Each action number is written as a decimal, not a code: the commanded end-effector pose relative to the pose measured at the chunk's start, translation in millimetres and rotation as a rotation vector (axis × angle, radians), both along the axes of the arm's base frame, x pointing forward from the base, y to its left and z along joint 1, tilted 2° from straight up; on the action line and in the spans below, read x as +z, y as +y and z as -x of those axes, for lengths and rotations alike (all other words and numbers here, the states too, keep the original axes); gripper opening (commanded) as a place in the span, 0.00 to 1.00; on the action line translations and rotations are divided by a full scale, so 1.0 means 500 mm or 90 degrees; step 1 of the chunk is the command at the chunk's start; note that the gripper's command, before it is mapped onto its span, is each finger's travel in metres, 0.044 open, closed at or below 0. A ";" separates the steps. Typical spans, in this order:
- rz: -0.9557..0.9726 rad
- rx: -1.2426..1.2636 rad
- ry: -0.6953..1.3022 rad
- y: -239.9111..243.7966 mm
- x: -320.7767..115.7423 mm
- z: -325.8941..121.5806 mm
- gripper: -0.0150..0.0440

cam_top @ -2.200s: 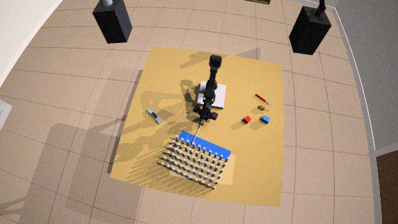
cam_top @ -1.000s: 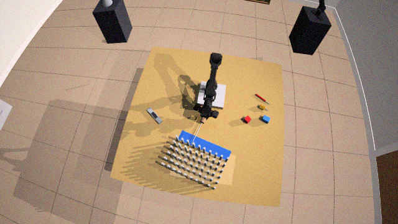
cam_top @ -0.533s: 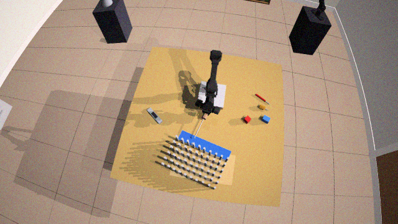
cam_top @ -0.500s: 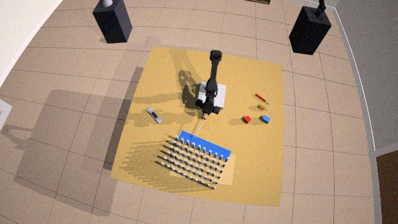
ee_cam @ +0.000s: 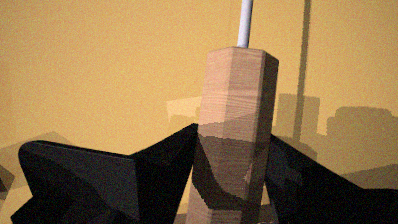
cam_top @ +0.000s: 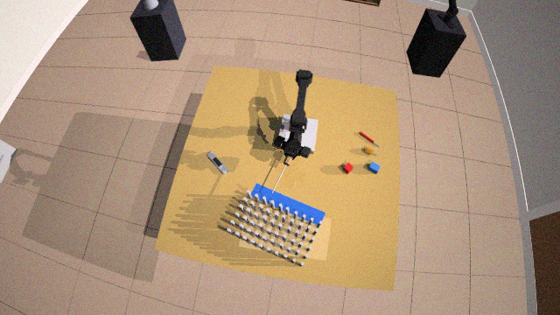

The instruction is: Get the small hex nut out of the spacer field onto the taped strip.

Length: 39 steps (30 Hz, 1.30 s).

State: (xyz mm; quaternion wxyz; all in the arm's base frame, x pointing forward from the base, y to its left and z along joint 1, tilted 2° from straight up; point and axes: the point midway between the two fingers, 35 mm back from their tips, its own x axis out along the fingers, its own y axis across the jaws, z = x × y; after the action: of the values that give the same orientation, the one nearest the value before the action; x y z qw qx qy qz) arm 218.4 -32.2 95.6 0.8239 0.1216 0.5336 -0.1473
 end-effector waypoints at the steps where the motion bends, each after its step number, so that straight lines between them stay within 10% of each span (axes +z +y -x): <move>1: 0.002 0.002 -0.008 -0.002 0.046 -0.003 0.25; 39: 0.012 -0.048 0.050 -0.174 0.120 0.020 0.25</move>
State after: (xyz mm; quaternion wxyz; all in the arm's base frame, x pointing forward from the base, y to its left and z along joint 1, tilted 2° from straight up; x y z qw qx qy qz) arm 210.5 -108.8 154.2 0.7987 0.1301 0.5561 -0.1895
